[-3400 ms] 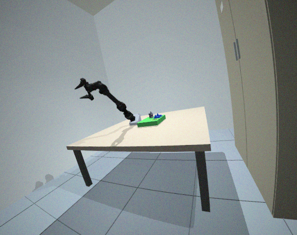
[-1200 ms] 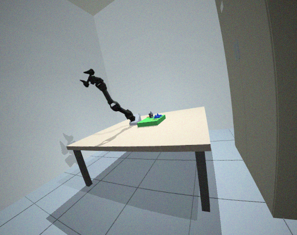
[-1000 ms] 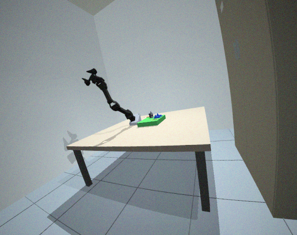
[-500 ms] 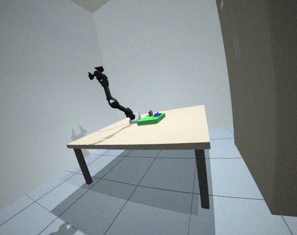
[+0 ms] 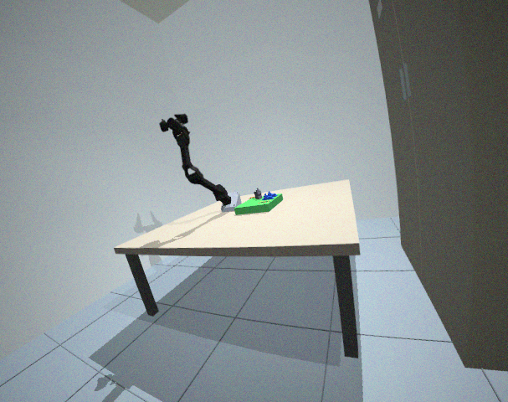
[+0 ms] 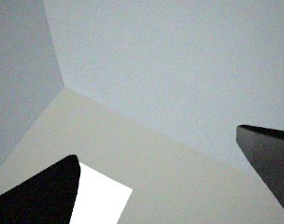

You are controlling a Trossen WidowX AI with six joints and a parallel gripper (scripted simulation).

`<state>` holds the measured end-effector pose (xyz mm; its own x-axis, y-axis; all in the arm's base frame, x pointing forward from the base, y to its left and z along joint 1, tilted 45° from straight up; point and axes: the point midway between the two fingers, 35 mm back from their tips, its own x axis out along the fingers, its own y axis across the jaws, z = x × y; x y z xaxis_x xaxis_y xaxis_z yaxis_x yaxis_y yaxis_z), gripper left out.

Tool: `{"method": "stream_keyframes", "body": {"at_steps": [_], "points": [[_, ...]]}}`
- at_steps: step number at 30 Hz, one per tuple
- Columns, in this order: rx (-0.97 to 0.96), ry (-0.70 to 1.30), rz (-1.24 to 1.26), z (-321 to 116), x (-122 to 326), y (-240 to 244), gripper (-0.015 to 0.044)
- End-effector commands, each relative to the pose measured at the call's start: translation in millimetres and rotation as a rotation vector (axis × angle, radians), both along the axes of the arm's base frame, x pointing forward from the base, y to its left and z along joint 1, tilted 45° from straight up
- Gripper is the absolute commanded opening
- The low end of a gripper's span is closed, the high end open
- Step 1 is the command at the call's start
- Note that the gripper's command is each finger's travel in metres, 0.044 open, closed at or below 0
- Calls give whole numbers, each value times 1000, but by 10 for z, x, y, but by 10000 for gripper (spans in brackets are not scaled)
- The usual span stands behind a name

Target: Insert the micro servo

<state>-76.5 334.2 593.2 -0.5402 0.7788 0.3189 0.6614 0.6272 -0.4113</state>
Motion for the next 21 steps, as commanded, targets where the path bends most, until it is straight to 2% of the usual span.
{"method": "stream_keyframes", "body": {"at_steps": [1, 9, 21], "points": [[-46, 17, -27, -109, 86, 111, 440], [-183, 86, -111, -410, 344, 404, 440], [-459, 231, -308, -1149, 963, 864, 440]]}}
